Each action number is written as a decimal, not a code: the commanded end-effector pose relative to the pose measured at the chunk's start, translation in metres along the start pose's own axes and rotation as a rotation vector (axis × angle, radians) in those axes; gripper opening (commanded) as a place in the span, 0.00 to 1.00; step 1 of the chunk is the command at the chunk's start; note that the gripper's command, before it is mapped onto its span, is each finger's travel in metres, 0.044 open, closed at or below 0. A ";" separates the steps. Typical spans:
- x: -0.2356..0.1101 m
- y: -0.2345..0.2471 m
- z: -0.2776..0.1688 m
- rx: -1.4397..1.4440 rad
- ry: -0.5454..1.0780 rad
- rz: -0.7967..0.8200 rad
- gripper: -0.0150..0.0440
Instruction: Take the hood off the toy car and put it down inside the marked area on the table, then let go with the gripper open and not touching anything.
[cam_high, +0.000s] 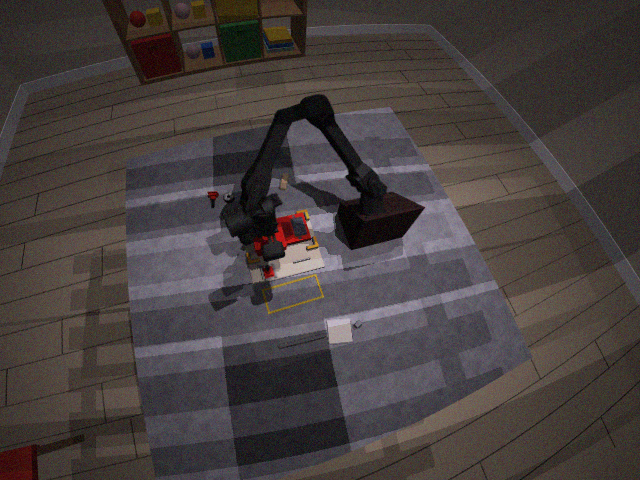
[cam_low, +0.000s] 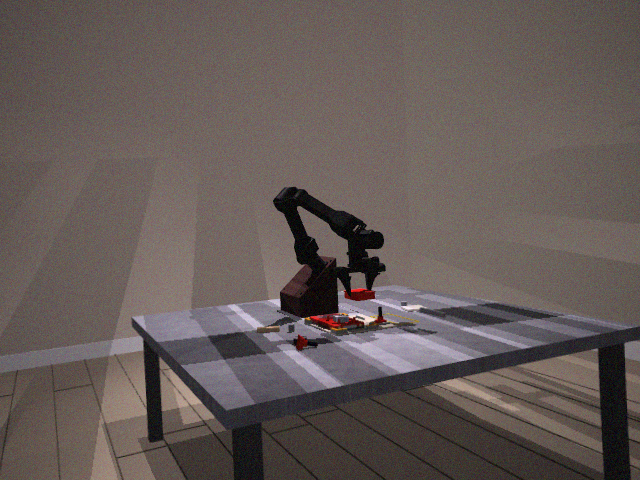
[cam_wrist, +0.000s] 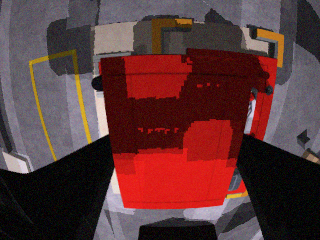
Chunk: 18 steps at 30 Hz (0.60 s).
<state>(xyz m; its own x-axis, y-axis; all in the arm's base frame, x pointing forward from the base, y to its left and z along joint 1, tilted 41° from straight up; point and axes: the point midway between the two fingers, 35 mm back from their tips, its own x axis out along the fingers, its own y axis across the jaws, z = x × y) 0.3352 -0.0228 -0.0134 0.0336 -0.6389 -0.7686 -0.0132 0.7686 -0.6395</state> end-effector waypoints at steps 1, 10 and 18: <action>-0.003 0.016 0.002 0.007 -0.008 0.007 0.25; -0.005 0.057 -0.002 -0.001 -0.006 0.013 0.25; -0.006 0.091 -0.009 0.000 -0.003 0.016 0.25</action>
<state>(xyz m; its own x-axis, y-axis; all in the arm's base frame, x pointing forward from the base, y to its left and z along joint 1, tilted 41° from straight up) 0.3259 0.0403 -0.0615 0.0340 -0.6303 -0.7756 -0.0191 0.7755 -0.6310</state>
